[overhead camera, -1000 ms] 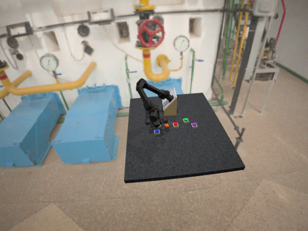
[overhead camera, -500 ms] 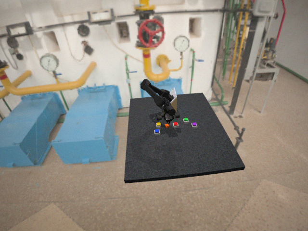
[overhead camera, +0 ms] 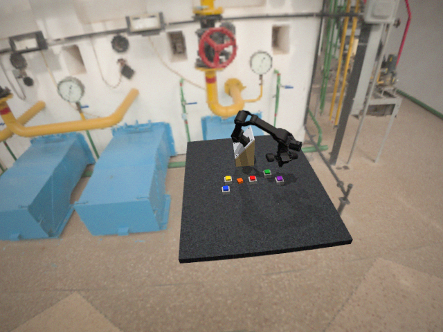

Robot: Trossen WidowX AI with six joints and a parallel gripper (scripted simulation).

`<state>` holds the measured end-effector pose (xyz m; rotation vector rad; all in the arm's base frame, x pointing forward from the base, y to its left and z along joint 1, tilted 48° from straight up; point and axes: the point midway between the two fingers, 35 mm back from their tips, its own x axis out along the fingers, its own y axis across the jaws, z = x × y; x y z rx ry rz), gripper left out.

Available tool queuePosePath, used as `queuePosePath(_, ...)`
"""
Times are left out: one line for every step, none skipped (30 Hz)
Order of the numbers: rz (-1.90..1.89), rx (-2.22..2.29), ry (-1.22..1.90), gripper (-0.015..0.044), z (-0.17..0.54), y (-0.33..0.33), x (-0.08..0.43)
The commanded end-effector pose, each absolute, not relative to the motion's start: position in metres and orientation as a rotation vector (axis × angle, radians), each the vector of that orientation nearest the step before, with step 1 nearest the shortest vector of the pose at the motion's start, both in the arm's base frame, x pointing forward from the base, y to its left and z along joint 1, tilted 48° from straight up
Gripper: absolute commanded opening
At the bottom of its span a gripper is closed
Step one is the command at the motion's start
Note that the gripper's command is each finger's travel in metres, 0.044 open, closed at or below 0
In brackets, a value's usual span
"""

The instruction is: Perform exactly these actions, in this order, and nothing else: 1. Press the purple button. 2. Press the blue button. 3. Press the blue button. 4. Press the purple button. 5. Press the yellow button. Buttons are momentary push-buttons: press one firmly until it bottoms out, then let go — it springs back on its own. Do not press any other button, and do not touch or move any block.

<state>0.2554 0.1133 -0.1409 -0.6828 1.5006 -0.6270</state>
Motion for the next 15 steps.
queuePosePath(-0.649,-0.644,1.488,0.002,-0.142,0.115,0.259)
queuePosePath(-0.649,-0.644,1.488,0.002,-0.142,0.115,0.259)
queuePosePath(-0.649,-0.644,1.488,0.002,-0.142,0.115,0.259)
queuePosePath(-0.649,-0.644,1.488,0.002,-0.142,0.115,0.259)
queuePosePath(-0.649,-0.644,1.488,0.002,-0.145,0.112,0.259)
queuePosePath(-0.648,-0.644,1.488,0.002,-0.152,0.105,0.259)
queuePosePath(-0.648,-0.644,1.488,0.002,-0.164,0.092,0.26)
queuePosePath(-0.65,-0.645,1.487,0.002,-0.176,0.079,0.259)
queuePosePath(-0.651,-0.646,1.487,0.002,-0.182,0.071,0.258)
queuePosePath(-0.651,-0.646,1.487,0.002,-0.184,0.069,0.258)
queuePosePath(-0.651,-0.646,1.487,0.002,-0.184,0.069,0.258)
queuePosePath(-0.651,-0.646,1.487,0.002,-0.184,0.069,0.258)
queuePosePath(-0.651,-0.646,1.487,0.002,-0.184,0.069,0.258)
queuePosePath(-0.651,-0.646,1.487,0.002,-0.184,0.069,0.258)
queuePosePath(-0.651,-0.646,1.487,0.002,-0.184,0.069,0.258)
